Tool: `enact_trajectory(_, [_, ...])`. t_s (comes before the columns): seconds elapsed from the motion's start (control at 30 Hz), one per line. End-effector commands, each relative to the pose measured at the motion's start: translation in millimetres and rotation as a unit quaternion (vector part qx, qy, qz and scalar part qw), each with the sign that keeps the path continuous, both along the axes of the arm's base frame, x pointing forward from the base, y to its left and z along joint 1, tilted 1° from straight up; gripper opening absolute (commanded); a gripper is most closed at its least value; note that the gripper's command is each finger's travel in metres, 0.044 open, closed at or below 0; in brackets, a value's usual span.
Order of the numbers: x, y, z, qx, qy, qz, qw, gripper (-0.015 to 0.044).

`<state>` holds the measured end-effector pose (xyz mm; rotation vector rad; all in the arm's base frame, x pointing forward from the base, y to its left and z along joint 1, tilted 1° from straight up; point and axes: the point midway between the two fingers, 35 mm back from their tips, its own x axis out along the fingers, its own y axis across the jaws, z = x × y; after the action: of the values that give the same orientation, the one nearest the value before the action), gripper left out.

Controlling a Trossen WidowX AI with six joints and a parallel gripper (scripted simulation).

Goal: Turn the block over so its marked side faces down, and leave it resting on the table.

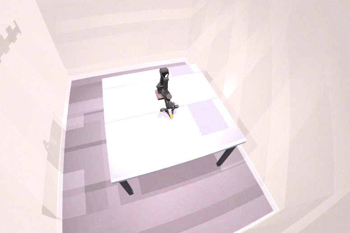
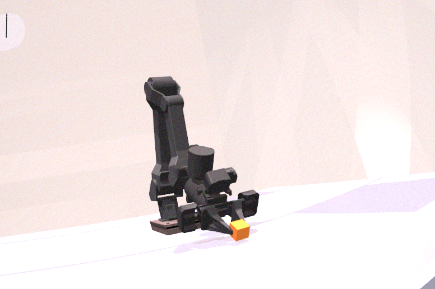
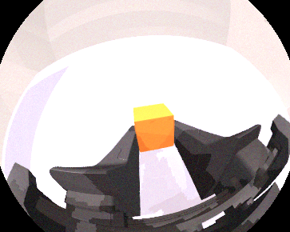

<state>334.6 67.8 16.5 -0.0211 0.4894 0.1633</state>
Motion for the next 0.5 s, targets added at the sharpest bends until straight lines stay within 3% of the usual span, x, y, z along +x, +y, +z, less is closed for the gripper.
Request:
enact_trajectory(0.0, [0.2,-0.6,0.0,0.002,-0.001,-0.003,1.0,0.0079])
enact_trajectory(0.47, [0.2,-0.6,0.0,0.002,-0.001,-0.003,1.0,0.044])
